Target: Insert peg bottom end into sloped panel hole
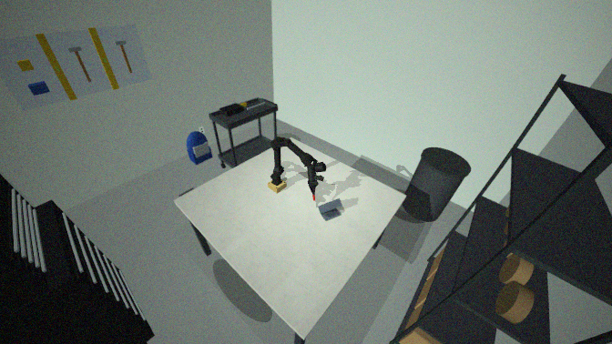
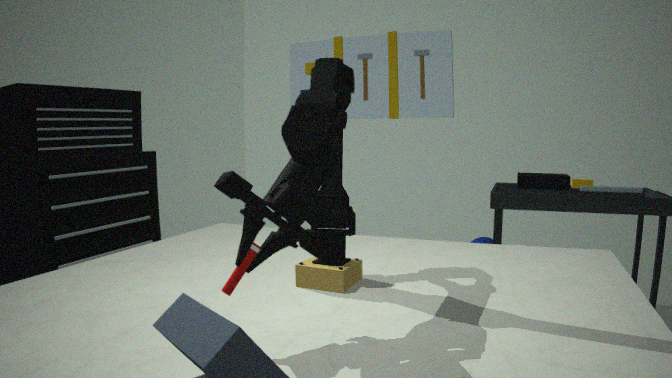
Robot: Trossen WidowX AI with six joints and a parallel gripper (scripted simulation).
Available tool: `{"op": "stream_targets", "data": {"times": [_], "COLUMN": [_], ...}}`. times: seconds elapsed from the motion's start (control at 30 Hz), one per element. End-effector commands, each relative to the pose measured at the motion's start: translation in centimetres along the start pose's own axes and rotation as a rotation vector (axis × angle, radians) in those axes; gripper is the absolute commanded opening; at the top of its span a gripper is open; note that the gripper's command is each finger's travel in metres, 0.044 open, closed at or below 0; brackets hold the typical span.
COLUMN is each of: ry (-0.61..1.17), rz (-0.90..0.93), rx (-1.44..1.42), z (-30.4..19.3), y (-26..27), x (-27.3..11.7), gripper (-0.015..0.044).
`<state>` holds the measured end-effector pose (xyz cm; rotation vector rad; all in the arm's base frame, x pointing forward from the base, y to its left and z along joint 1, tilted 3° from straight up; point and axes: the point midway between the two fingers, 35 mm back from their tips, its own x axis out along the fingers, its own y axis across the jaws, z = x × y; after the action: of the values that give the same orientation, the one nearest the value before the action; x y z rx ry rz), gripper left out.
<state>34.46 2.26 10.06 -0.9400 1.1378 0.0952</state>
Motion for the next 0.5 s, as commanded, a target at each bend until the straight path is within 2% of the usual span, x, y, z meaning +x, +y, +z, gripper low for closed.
{"op": "stream_targets", "data": {"times": [0.0,0.47], "ry": [-0.014,-0.06], "rz": [-0.019,-0.071], "rx": [-0.032,-0.11], "z": [0.4,1.9], "y": [0.3,1.3], "x": [-0.3,-1.2], "gripper": [0.0,0.0]}}
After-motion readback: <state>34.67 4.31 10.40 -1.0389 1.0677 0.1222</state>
